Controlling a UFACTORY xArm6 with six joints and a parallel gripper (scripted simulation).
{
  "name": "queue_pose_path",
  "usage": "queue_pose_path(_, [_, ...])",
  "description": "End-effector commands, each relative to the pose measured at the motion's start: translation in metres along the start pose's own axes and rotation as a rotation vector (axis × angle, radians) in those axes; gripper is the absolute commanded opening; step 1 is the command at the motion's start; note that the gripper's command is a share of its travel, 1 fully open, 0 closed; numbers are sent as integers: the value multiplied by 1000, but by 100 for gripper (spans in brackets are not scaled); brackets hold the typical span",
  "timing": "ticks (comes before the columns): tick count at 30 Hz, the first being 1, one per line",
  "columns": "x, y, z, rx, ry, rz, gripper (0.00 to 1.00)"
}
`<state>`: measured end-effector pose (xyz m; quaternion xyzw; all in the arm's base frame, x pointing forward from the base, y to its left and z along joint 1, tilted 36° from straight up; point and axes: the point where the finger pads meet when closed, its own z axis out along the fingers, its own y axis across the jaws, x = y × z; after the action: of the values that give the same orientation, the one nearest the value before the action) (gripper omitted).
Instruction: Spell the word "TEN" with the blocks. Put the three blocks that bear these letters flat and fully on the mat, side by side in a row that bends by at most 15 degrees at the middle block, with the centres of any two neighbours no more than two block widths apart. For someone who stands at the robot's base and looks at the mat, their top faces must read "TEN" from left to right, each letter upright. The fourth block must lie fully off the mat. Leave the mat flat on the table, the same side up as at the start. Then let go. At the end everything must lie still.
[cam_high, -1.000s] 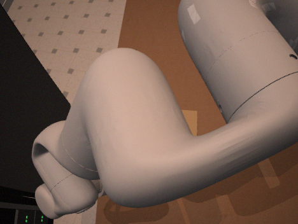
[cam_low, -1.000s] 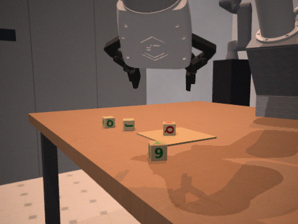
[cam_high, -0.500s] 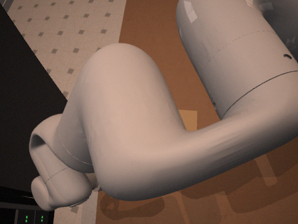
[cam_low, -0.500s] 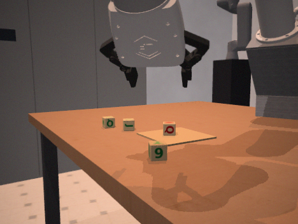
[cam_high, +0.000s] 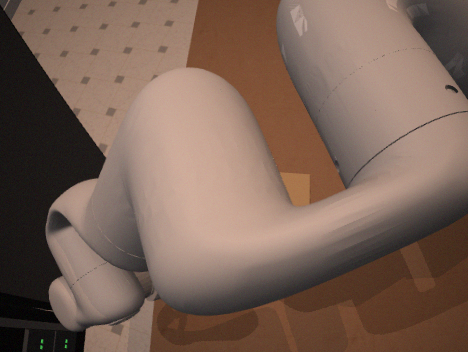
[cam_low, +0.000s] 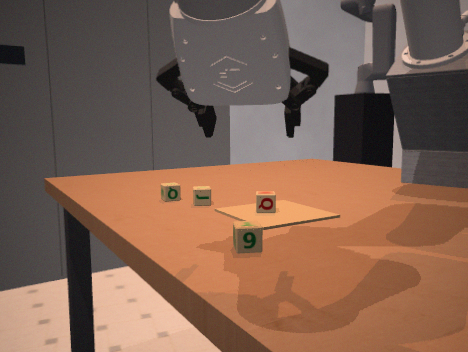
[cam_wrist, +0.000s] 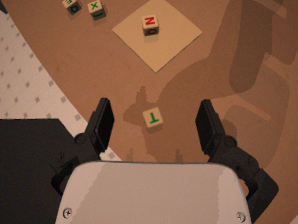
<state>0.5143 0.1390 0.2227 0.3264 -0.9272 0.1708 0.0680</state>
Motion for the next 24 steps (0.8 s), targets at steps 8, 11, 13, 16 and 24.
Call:
queue_pose_path(8, [0,-1,-2,1,-4,1,100])
queue_pose_path(11, [0,-1,-2,1,-4,1,100])
queue_pose_path(13, [0,-1,-2,1,-4,1,100])
queue_pose_path(16, [0,-1,-2,1,-4,1,100])
queue_pose_path(24, [5,-3,4,3,-3,2,100])
